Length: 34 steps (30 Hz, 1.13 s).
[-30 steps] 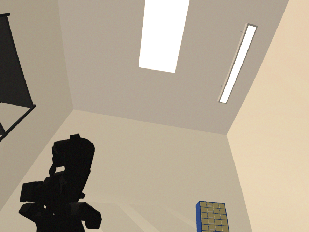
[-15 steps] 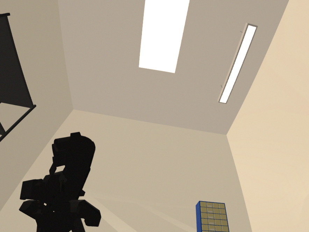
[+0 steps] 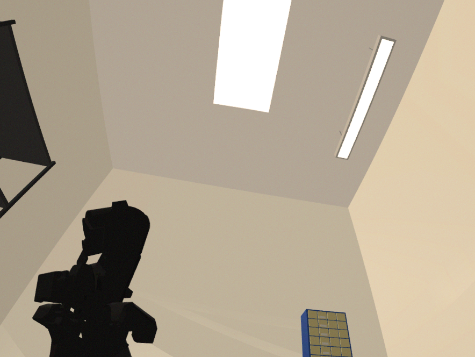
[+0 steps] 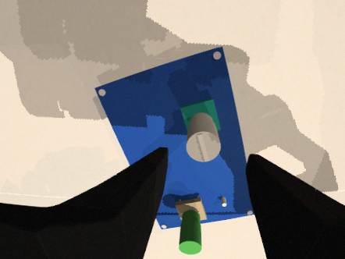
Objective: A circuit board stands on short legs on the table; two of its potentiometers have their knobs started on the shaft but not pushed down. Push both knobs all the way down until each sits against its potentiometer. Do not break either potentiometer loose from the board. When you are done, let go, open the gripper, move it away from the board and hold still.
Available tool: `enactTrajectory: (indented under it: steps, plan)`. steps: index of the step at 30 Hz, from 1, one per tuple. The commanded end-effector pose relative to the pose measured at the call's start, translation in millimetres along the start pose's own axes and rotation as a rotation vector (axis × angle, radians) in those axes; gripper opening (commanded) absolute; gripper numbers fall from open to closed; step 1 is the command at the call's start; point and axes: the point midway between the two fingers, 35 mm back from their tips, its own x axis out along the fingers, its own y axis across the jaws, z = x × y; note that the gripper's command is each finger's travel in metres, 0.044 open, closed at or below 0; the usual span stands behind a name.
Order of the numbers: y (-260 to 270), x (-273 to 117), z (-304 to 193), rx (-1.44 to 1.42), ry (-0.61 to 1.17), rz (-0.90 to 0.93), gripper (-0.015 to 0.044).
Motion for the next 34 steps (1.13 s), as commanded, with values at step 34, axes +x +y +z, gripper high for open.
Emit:
enactTrajectory:
  steps: [34]
  plan:
    - [-47,-21,-169,-0.007,0.004,0.002,0.044]
